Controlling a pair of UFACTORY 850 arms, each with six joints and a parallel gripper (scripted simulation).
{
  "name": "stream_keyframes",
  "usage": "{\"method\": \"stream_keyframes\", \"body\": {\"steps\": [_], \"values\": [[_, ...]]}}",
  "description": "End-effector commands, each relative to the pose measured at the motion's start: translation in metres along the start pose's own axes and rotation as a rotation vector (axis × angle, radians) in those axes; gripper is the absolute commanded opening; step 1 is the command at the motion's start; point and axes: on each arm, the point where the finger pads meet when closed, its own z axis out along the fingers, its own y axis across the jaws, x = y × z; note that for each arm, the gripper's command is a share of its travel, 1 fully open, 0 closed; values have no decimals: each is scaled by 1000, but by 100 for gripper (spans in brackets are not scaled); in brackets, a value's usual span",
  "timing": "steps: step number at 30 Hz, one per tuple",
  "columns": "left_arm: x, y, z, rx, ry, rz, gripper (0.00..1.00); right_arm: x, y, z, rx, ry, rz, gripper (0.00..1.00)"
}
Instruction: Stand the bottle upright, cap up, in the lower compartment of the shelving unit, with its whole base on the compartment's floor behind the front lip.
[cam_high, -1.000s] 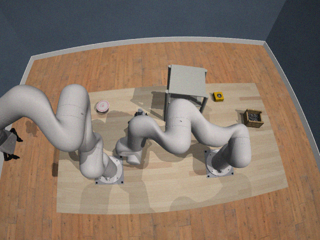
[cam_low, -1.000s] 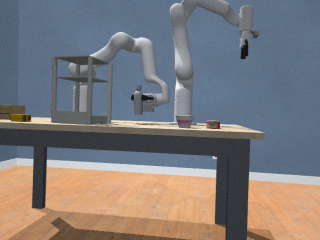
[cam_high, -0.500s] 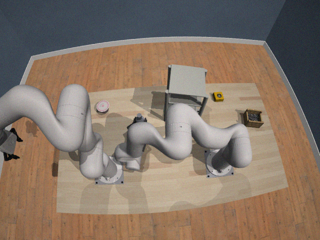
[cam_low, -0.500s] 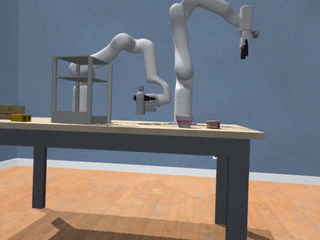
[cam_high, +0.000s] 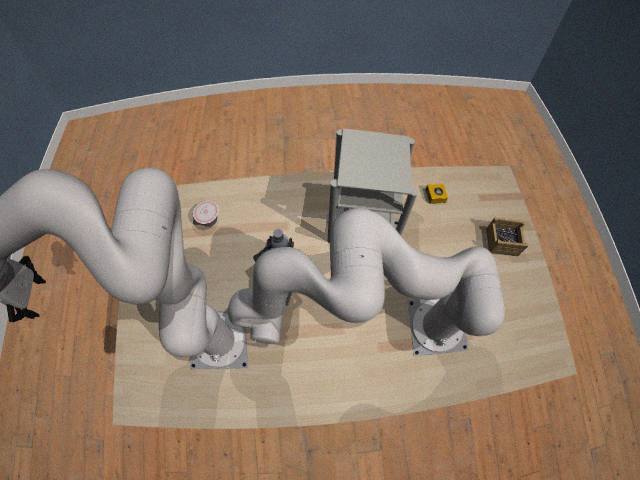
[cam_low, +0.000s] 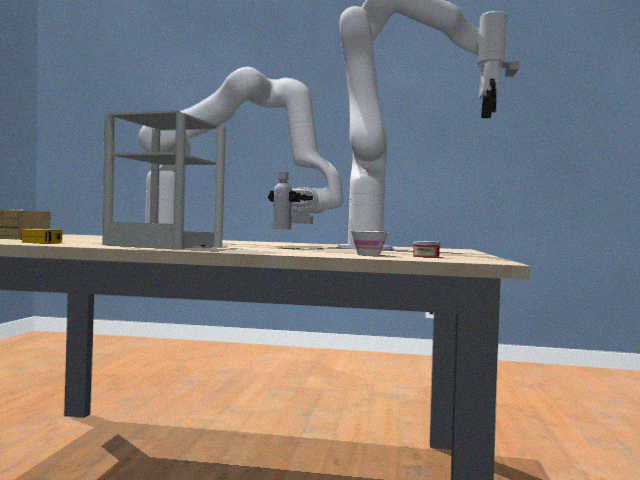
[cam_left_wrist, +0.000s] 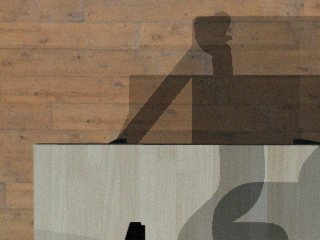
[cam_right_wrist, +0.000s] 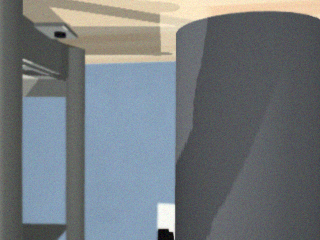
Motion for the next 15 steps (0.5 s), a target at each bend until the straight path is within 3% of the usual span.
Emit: {"method": "stream_keyframes", "body": {"steps": [1, 15], "values": [[0, 0, -1, 0, 2, 0, 100, -1, 1, 0, 0, -1, 2, 0], [0, 0, -1, 0, 2, 0, 100, -1, -2, 0, 0, -1, 2, 0]]}}
